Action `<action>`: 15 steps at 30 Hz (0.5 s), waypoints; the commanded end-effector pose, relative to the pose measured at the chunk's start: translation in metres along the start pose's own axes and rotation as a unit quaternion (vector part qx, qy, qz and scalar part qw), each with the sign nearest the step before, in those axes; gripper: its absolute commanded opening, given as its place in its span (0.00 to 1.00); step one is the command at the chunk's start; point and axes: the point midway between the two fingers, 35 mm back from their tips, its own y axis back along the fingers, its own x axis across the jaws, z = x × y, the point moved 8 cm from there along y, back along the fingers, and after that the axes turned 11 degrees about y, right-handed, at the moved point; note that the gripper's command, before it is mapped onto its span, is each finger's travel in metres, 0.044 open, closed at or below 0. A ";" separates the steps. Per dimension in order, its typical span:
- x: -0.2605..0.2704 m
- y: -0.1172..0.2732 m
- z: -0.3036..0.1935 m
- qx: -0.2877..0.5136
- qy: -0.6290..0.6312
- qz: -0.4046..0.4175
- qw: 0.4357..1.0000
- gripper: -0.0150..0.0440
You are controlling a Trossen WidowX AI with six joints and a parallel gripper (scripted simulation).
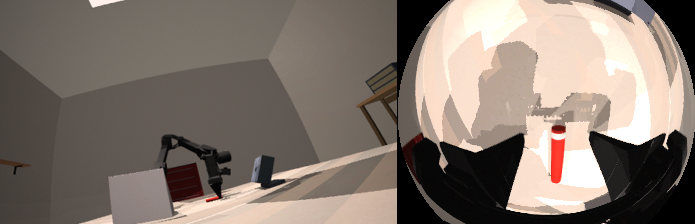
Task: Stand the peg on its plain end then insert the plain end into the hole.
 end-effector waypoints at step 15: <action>-0.001 -0.002 -0.002 0.004 -0.004 0.001 1.000 0.44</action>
